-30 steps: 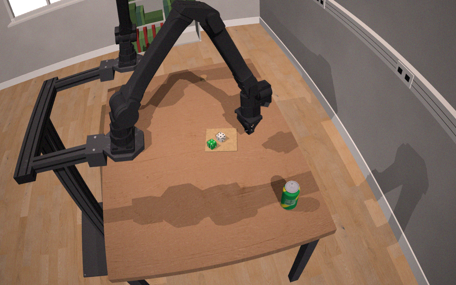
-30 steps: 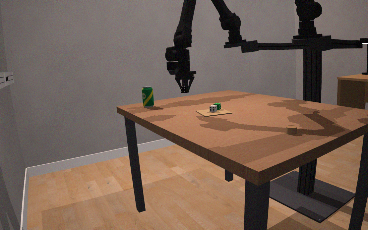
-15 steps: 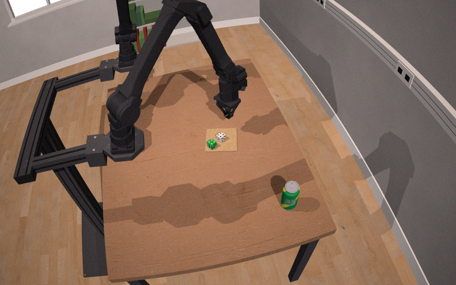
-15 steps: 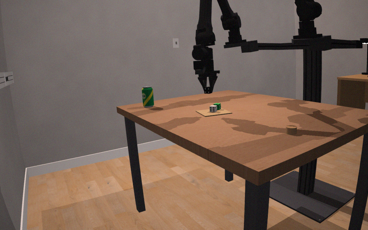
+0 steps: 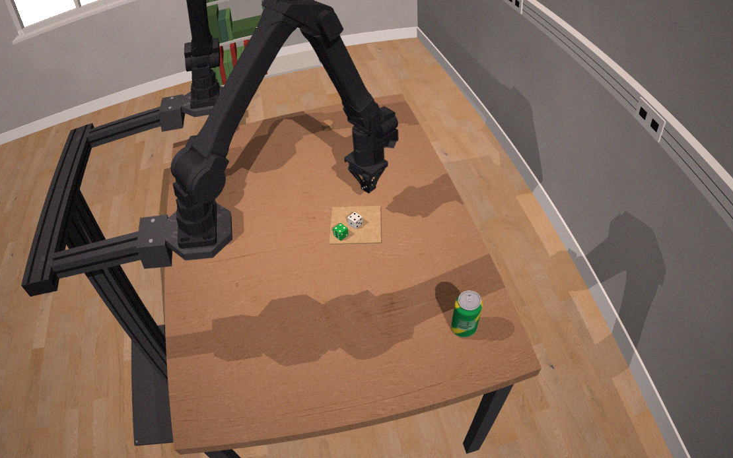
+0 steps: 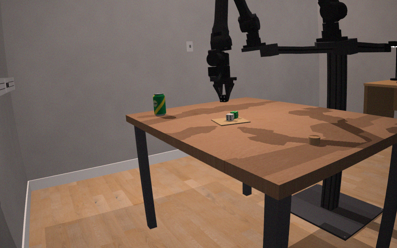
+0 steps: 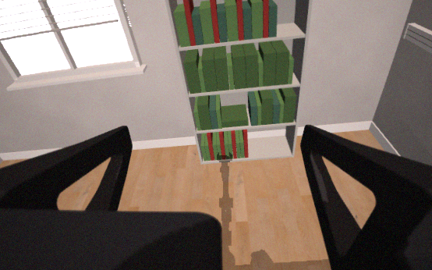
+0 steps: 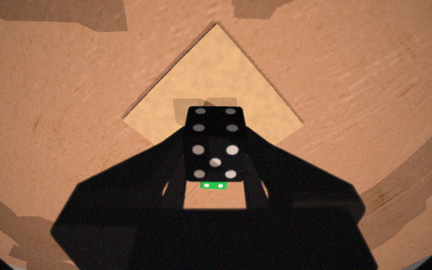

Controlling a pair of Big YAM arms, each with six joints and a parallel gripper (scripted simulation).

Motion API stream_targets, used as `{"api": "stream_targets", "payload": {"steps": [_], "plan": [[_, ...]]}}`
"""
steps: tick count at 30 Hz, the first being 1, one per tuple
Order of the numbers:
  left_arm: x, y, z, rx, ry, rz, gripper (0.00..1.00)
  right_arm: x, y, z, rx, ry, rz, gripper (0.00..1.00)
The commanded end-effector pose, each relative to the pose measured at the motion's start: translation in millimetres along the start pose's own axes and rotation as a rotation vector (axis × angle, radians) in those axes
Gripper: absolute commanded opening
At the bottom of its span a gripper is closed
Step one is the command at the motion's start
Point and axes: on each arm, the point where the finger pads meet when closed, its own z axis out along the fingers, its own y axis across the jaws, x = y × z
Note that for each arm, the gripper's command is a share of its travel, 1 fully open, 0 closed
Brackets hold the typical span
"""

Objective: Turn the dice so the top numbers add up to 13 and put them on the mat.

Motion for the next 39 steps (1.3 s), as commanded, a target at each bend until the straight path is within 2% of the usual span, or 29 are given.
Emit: {"api": "stream_targets", "payload": {"steps": [1, 8, 10, 20, 25, 39], "plan": [[-37.9, 2.1, 2.3, -0.001, -0.067, 0.015, 1.00, -11.0, 2.3, 17.9, -0.001, -0.016, -0.006, 0.26], [-37.9, 2.1, 2.3, -0.001, -0.067, 0.015, 1.00, -8.7, -3.9, 51.0, 0.000, -0.013, -0.001, 0.26], [-37.9, 2.1, 2.3, -0.001, -0.067, 0.015, 1.00, -8.7, -3.9, 51.0, 0.000, -0.013, -0.001, 0.26], [-37.9, 2.1, 2.3, -0.001, -0.067, 0.015, 1.00, -6.4, -1.0, 92.0, -0.001, -0.010, -0.004, 0.26], [-37.9, 2.1, 2.3, -0.001, -0.067, 0.015, 1.00, -6.1, -0.8, 98.9, -0.001, -0.010, -0.003, 0.26], [-37.9, 2.1, 2.3, -0.001, -0.067, 0.015, 1.00, -4.6, -0.9, 99.6, -0.001, -0.007, -0.003, 0.26]]}}
